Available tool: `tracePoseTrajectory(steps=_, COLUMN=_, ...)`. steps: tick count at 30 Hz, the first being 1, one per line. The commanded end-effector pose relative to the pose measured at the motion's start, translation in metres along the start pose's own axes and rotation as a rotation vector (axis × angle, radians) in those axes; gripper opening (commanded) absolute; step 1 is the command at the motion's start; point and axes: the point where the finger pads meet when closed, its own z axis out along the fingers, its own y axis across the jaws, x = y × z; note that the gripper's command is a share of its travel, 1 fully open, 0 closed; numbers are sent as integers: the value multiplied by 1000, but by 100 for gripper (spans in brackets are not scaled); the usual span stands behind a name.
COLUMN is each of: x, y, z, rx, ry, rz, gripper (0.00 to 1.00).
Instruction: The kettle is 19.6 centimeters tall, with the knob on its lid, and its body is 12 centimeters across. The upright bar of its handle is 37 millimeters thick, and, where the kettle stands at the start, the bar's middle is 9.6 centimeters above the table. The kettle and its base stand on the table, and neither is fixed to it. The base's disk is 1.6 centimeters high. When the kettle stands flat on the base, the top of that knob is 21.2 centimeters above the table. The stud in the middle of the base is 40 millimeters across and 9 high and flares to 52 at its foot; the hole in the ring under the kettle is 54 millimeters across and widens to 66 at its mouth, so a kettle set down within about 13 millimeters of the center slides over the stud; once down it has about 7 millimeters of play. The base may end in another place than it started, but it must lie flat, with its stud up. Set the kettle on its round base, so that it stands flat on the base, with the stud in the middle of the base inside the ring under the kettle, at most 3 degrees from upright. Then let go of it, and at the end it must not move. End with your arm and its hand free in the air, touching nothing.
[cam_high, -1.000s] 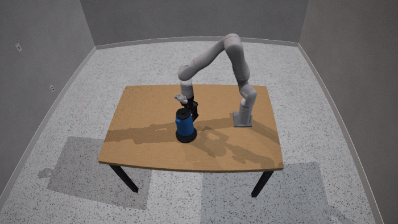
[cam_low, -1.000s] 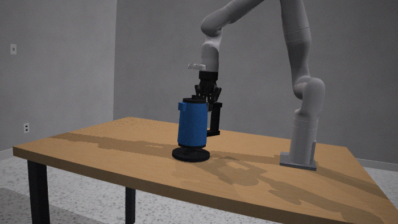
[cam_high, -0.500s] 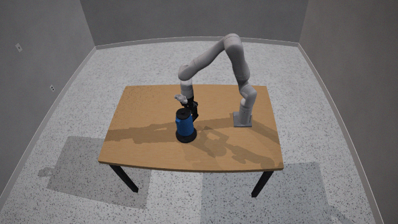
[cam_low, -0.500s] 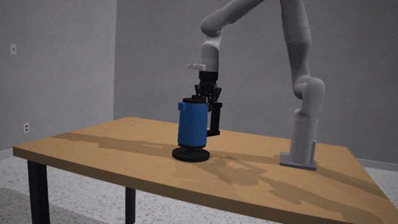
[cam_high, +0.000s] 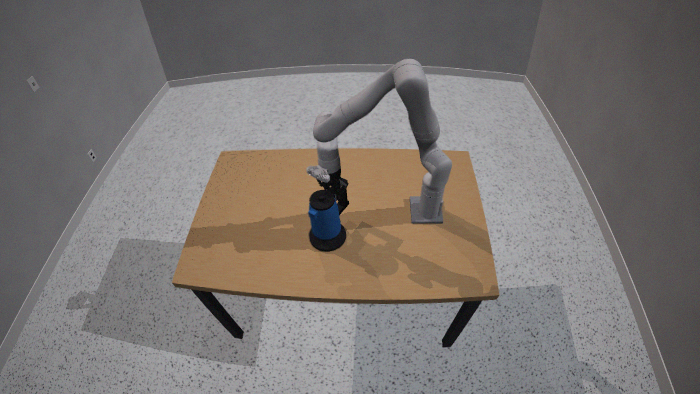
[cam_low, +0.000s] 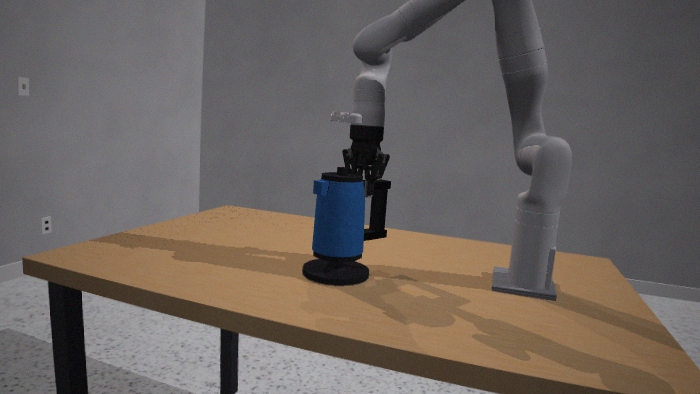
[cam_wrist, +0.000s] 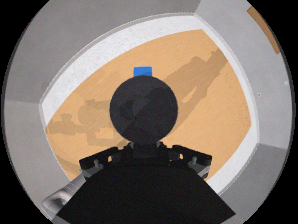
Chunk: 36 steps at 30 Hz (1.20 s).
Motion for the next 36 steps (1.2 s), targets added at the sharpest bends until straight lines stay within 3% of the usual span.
tracePoseTrajectory(steps=1, x=0, y=0, z=-1, rx=-1, ry=1, rz=0, gripper=0)
tracePoseTrajectory(steps=15, x=0, y=0, z=0, rx=-1, ry=1, rz=0, gripper=0)
tracePoseTrajectory(steps=36, x=0, y=0, z=20, rx=-1, ry=1, rz=0, gripper=0)
